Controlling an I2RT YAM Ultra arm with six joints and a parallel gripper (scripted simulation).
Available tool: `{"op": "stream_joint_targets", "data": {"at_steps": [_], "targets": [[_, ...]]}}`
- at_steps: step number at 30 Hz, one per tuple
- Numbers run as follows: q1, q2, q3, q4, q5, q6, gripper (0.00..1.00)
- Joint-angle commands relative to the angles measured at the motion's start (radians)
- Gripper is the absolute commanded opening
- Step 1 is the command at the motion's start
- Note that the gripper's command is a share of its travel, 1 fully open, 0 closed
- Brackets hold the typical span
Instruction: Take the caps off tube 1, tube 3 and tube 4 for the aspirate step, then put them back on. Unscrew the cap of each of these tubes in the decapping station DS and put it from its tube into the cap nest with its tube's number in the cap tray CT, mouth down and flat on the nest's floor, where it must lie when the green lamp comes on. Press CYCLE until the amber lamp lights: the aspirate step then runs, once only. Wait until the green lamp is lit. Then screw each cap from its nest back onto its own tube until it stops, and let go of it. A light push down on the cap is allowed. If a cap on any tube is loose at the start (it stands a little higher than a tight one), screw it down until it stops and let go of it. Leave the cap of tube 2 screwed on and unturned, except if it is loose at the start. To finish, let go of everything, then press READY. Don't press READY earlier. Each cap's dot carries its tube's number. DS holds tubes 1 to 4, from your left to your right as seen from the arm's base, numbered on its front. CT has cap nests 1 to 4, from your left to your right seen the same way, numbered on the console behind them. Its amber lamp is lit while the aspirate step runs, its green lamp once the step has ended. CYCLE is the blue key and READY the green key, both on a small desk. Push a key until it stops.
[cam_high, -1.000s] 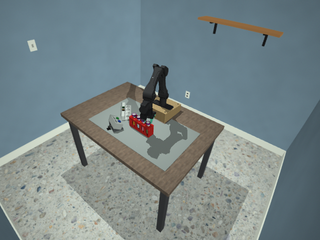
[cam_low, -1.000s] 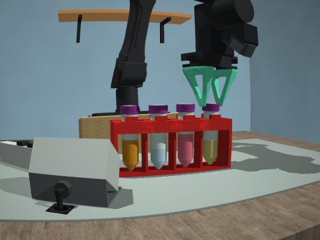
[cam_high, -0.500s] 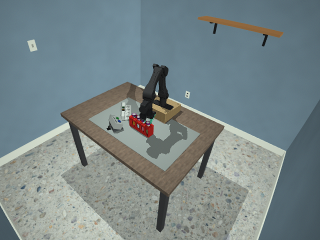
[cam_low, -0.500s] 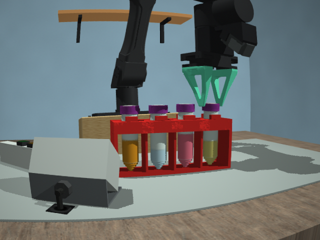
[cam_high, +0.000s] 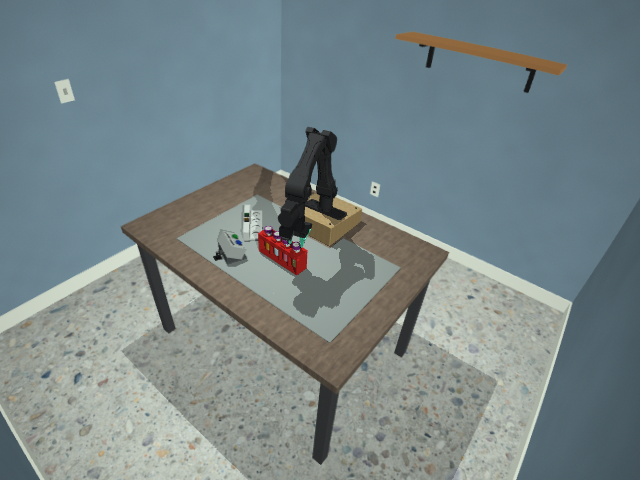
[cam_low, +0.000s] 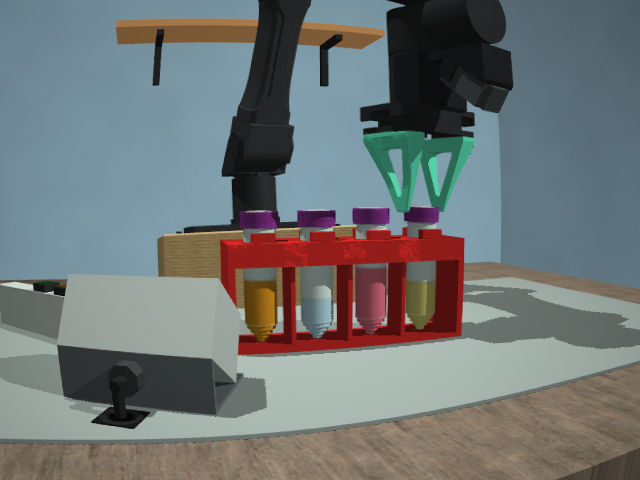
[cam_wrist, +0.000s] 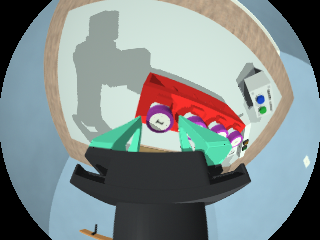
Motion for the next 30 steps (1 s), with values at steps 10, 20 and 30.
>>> {"op": "stream_joint_targets", "data": {"at_steps": [10, 20, 30], "targets": [[0.001, -0.008, 0.003, 0.003, 0.0, 0.003, 0.0], [0.001, -0.025, 0.042, -0.053, 0.0, 0.003, 0.0], [0.001, -0.043, 0.103, -0.132, 0.0, 0.002, 0.0]]}}
